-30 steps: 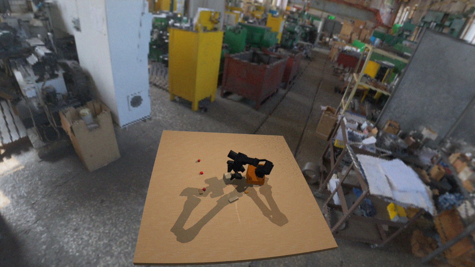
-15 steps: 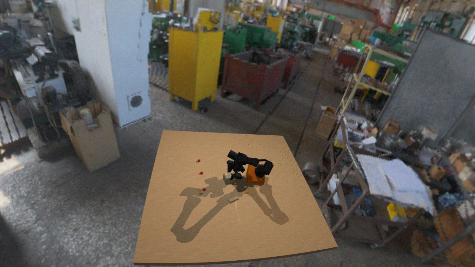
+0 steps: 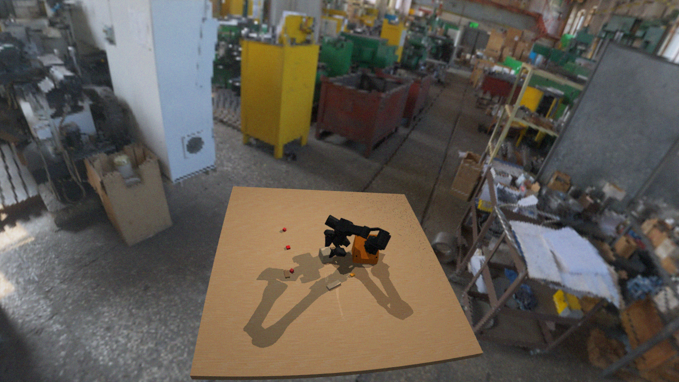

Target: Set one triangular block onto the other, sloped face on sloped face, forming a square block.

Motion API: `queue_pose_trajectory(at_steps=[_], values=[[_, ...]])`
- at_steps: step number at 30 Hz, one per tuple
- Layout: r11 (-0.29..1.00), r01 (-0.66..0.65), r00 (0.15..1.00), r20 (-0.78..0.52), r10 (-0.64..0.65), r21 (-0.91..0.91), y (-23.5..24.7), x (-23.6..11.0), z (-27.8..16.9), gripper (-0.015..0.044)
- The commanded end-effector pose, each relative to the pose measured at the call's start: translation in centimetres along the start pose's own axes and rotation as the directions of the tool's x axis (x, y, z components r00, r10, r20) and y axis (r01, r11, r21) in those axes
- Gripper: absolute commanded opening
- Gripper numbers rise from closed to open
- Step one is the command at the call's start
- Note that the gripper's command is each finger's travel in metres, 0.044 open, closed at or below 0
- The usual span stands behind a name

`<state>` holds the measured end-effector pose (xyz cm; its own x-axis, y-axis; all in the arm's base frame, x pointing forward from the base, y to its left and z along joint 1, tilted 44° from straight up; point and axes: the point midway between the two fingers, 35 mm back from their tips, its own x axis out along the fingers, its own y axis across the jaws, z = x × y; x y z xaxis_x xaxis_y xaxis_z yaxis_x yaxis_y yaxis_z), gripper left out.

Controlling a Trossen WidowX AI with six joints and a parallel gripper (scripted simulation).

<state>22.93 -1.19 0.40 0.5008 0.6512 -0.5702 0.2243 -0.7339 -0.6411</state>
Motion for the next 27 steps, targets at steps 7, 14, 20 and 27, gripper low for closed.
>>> queue_pose_trajectory(at_steps=[7,14,20,27], values=[[1.000,0.005,1.000,-0.003,-0.005,0.001,-0.02,0.00,-0.08,0.0000],[1.000,0.000,1.000,0.000,0.000,0.001,0.01,0.00,0.00,0.0157],[1.000,0.000,1.000,0.000,0.000,0.001,0.01,0.00,0.00,0.0315],[1.000,0.000,1.000,0.000,0.000,0.001,0.01,0.00,0.00,0.0440]])
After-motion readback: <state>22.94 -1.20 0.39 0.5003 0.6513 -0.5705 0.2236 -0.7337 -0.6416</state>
